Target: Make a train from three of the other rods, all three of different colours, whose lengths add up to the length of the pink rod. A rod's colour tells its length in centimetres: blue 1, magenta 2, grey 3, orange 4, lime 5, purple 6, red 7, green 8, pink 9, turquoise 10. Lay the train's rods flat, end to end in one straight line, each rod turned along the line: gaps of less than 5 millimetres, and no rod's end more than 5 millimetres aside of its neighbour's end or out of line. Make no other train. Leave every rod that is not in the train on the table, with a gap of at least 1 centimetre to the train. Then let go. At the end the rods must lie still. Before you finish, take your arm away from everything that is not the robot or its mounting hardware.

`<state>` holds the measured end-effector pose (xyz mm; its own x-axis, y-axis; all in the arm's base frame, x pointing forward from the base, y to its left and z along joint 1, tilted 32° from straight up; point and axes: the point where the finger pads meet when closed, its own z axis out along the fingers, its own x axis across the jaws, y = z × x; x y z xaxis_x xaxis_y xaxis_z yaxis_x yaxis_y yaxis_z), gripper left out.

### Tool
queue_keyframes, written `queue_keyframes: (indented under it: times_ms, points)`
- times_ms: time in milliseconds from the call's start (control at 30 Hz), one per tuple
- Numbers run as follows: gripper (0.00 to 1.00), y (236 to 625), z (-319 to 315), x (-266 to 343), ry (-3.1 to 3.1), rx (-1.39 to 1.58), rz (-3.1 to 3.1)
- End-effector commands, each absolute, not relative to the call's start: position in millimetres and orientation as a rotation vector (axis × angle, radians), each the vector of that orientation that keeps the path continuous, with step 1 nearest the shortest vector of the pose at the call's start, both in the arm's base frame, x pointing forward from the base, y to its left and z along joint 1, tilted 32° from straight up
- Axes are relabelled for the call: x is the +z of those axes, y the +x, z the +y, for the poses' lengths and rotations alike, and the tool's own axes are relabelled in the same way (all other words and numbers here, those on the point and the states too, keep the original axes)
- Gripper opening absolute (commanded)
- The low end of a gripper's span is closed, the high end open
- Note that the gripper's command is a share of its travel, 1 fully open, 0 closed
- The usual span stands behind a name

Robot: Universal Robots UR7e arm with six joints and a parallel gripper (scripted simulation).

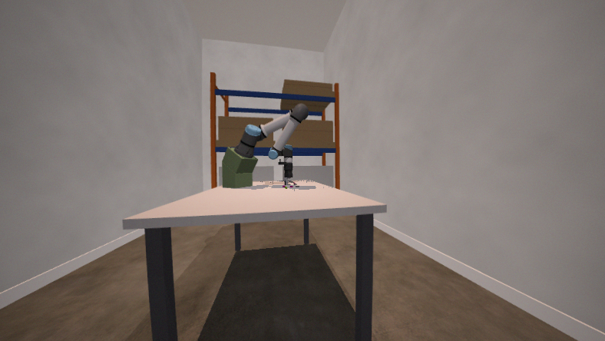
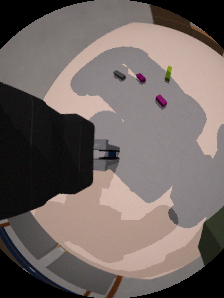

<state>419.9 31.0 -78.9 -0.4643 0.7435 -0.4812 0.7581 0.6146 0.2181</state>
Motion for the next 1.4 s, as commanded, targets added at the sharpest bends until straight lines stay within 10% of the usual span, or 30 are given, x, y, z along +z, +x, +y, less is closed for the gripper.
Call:
queue_keyframes:
  times_ms: [0,1100,1367]
  points:
    - [0.24,420.4,30.9,-79.2,1.179,-0.035,2.300]
    - [0.24,420.4,30.9,-79.2,1.179,-0.035,2.300]
    - [0.42,420.4,30.9,-79.2,1.179,-0.035,2.300]
